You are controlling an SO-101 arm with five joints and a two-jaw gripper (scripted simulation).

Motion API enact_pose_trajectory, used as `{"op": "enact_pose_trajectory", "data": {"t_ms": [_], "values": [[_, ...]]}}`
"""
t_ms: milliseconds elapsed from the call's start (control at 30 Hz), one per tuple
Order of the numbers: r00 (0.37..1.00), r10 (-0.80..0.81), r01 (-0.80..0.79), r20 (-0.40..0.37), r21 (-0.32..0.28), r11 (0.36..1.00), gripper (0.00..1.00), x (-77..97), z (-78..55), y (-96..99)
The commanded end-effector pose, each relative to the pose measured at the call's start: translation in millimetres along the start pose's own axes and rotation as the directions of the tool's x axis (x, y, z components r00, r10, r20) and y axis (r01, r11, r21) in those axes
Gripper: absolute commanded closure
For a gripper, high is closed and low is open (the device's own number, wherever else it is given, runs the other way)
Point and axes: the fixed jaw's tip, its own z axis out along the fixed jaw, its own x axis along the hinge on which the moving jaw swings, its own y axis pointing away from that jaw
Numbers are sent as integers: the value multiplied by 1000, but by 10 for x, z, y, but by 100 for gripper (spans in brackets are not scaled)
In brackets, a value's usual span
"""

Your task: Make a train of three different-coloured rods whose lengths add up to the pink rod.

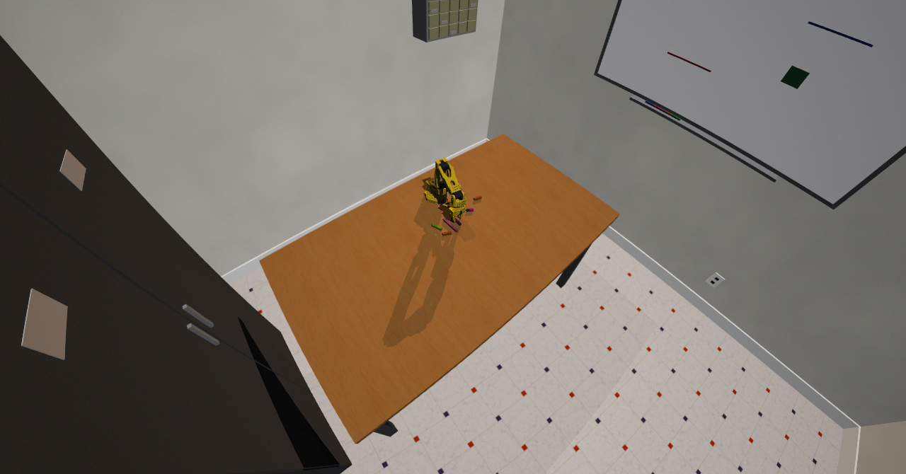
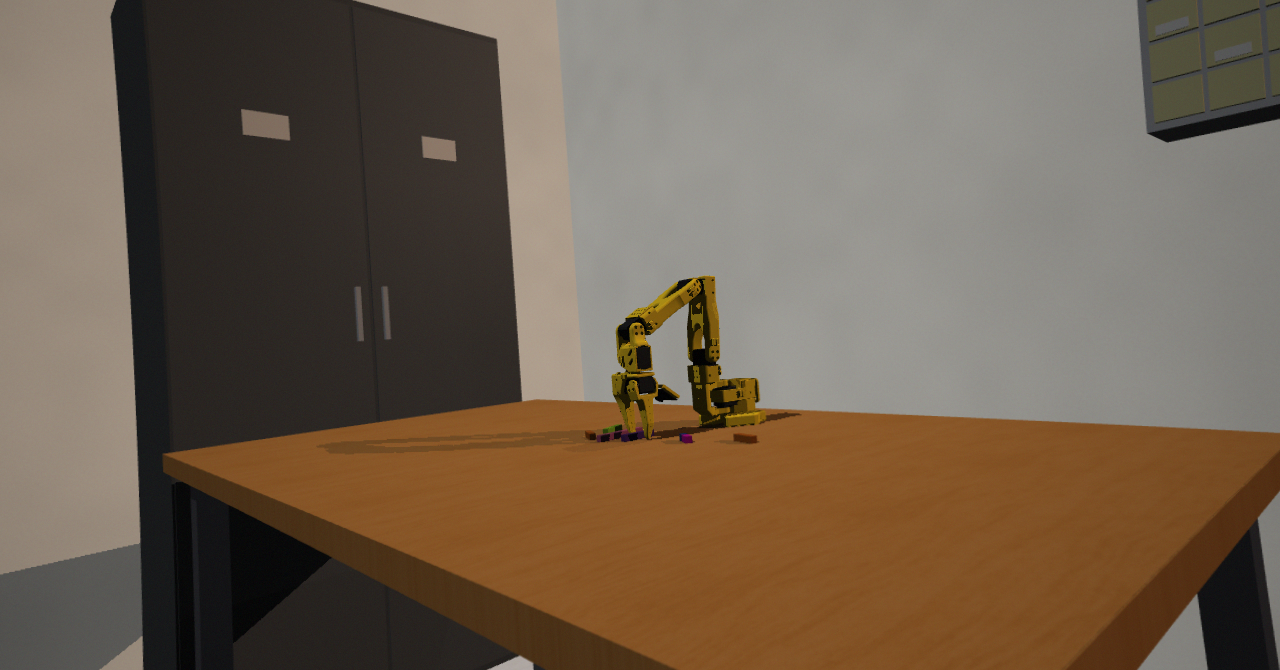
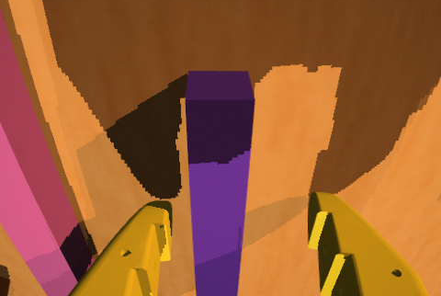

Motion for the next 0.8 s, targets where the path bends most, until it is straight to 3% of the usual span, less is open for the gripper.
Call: {"op": "enact_pose_trajectory", "data": {"t_ms": [0,767], "values": [[997,1,-2,-81,-13,1000,83,126,-109,29],[997,1,-2,-81,-13,1000,96,126,-109,29]]}}
